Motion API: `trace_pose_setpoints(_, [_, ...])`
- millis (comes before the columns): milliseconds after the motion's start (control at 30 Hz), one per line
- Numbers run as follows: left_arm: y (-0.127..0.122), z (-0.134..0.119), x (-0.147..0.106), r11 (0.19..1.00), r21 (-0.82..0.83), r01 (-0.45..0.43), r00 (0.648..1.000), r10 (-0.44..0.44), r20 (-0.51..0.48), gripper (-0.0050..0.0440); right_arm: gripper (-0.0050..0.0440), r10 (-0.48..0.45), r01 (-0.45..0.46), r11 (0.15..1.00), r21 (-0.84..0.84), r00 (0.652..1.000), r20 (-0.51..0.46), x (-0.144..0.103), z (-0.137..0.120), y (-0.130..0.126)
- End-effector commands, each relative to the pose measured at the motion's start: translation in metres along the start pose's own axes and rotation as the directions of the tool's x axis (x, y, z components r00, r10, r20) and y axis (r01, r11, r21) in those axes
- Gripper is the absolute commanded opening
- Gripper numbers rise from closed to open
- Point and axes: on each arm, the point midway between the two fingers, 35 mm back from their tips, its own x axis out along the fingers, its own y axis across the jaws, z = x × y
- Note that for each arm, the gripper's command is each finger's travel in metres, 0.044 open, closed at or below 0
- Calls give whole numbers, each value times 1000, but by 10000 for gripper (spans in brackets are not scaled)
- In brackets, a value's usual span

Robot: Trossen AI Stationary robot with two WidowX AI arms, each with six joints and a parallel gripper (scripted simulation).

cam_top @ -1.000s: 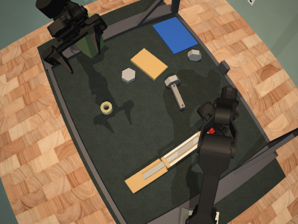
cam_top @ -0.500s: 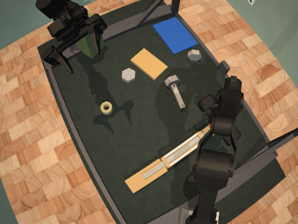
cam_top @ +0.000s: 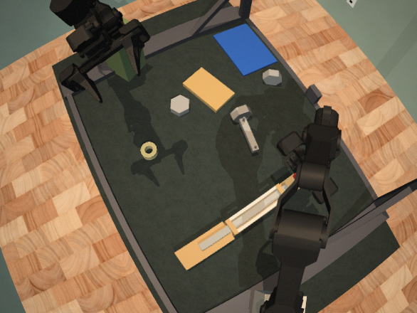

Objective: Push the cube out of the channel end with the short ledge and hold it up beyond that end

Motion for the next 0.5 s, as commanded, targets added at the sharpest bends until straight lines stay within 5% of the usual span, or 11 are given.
trace_pose_setpoints(0, [5, 3, -7, 1000, -10, -13, 1000, 13, 22, 0, 400, -1, 1, 1000, 1, 1000, 20, -2, 8, 0])
trace_pose_setpoints(467, [4, 2, -5, 1000, -8, -9, 1000, 9, 18, 0, 400, -1, 1, 1000, 1, 1000, 20, -2, 8, 0])
